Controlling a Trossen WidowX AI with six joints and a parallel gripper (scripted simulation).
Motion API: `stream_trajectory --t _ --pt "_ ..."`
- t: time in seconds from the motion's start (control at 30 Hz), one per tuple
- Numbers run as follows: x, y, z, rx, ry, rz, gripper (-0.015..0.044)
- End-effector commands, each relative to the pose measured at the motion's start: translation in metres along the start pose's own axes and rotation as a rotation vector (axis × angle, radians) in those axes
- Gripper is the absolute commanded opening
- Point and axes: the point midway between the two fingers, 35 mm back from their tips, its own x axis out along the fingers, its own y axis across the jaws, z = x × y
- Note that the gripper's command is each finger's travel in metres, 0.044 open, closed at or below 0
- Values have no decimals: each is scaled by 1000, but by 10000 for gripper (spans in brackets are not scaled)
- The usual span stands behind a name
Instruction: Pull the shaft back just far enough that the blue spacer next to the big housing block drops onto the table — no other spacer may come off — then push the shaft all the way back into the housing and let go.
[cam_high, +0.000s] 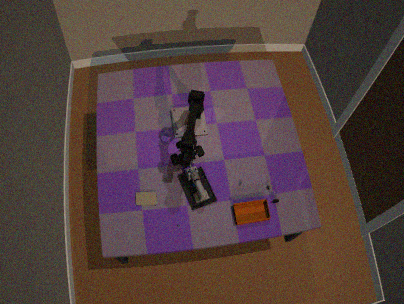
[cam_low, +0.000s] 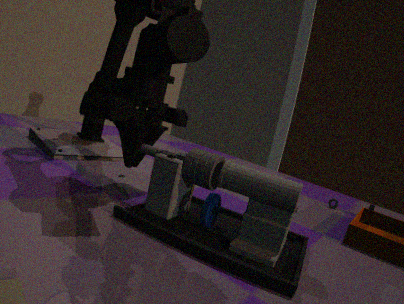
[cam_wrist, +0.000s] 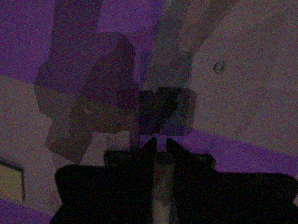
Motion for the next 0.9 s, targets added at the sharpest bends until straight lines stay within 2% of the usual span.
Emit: stream_trajectory --t 0.0,0.87 --pt "0 0 0 0 0 0 0" --pt "-1 0 -6 -1 -1 2 0"
